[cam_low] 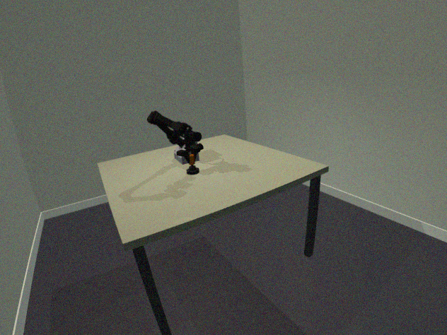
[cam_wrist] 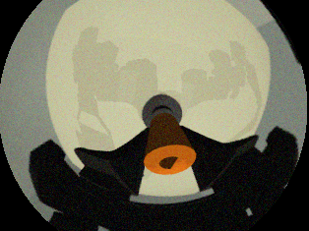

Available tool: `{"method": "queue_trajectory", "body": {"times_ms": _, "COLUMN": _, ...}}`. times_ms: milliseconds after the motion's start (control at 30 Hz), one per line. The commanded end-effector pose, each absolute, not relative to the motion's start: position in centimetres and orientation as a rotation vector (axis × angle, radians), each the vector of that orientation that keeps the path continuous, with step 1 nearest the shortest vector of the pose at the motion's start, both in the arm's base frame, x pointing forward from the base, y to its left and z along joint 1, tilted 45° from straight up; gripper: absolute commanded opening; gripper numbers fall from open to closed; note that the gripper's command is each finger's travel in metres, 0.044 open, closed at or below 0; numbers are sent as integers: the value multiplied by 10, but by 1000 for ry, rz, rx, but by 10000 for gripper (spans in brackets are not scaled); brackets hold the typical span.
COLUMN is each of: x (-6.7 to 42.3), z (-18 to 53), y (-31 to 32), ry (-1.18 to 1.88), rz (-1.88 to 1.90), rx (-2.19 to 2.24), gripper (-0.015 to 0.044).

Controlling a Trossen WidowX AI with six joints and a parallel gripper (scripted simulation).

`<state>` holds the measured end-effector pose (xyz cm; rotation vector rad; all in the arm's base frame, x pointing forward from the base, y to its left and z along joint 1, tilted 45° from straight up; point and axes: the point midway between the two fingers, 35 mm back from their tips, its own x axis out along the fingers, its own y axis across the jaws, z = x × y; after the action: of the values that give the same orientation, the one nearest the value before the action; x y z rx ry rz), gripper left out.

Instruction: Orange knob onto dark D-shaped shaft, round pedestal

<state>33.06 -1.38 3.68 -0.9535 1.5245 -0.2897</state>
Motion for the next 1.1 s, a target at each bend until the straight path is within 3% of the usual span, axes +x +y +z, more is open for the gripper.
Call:
{"method": "queue_trajectory", "body": {"times_ms": 0, "x": 330, "z": 39, "y": -12, "ry": 1524, "rz": -289, "rx": -958, "gripper": 0}}
{"method": "queue_trajectory", "body": {"times_ms": 1067, "x": 331, "z": 36, "y": -14, "ry": 1576, "rz": -131, "rx": -1122, "gripper": 0}}
